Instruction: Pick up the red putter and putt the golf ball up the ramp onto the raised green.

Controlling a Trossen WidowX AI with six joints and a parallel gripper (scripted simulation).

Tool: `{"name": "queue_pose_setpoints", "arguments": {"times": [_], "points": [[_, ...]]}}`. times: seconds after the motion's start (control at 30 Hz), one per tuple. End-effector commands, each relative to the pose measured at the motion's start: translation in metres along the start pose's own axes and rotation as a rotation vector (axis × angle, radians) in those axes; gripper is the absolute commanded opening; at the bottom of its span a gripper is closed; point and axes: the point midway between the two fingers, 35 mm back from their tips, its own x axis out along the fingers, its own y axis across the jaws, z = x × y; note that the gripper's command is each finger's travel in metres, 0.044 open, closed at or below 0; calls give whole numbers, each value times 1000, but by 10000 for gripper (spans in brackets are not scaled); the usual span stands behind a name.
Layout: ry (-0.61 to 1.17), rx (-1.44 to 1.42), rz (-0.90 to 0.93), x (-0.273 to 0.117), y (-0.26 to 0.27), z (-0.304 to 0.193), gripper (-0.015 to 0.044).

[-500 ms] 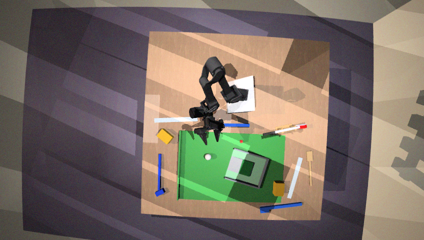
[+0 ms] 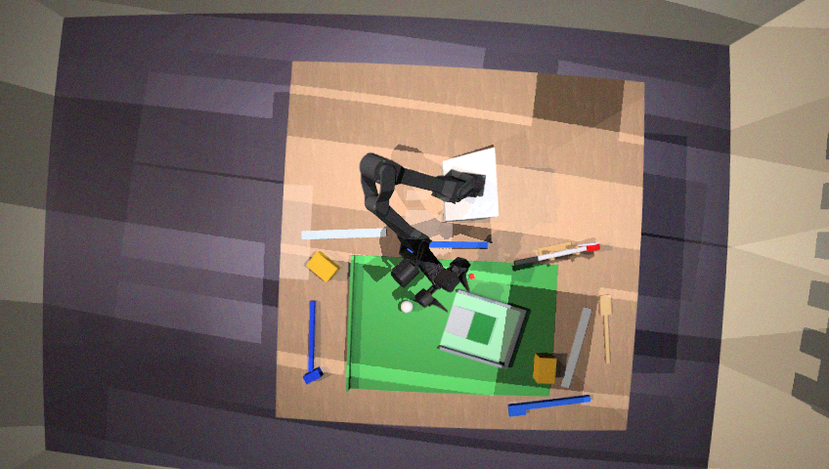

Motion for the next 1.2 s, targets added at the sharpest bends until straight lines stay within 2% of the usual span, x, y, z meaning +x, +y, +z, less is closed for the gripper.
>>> {"name": "queue_pose_setpoints", "arguments": {"times": [0.0,0.23,0.47,0.6,1.17], "points": [[87,36,247,43,43,13,440],[335,-73,641,89,135,37,440],[643,-388,883,96,220,52,440],[813,-618,901,92,248,53,440],[822,-631,900,98,254,28,440]]}}
